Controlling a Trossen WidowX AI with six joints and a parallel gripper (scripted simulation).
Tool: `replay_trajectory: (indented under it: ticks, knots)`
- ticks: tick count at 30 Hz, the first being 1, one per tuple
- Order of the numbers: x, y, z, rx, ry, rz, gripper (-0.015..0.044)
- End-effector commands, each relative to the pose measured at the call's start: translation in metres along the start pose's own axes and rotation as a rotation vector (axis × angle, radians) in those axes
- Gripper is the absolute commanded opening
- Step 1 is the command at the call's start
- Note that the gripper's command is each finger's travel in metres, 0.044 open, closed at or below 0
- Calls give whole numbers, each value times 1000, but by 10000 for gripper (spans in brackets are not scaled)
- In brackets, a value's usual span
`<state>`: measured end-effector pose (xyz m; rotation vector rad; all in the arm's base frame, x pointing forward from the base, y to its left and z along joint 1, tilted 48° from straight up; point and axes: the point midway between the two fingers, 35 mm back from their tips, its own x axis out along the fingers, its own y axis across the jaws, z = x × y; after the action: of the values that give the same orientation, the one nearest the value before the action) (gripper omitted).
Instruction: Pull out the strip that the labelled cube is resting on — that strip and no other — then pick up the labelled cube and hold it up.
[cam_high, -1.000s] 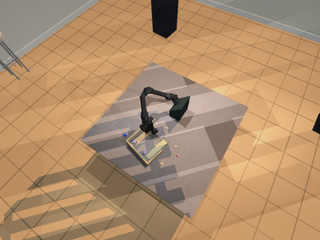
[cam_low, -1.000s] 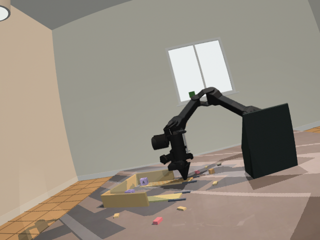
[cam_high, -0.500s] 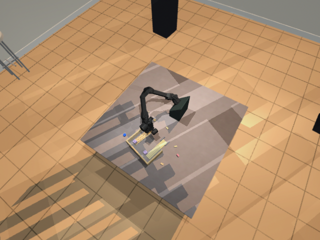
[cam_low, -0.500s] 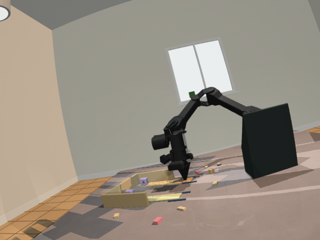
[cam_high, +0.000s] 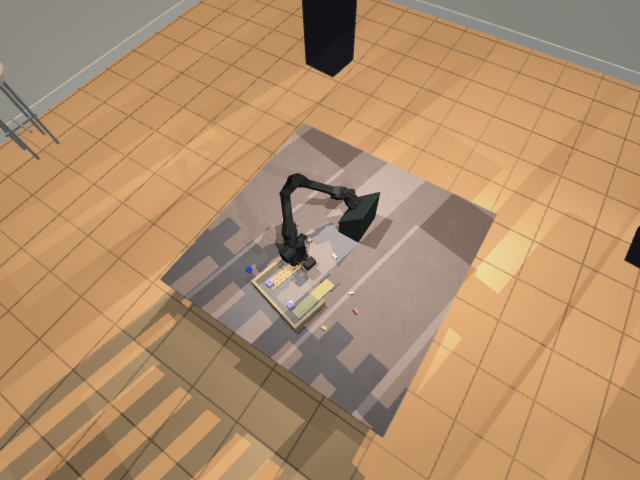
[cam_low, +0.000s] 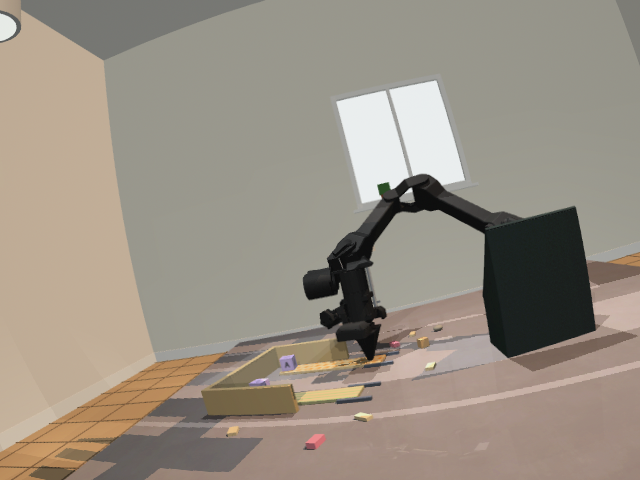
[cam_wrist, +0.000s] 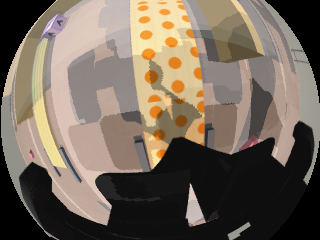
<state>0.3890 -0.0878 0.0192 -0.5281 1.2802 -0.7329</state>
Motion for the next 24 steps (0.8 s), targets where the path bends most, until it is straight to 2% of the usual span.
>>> replay_trajectory:
  ticks: [1,24]
  knots:
    - [3,0,-3,3,3,3,0]
    - [4,-1,-38,2,5,3,0]
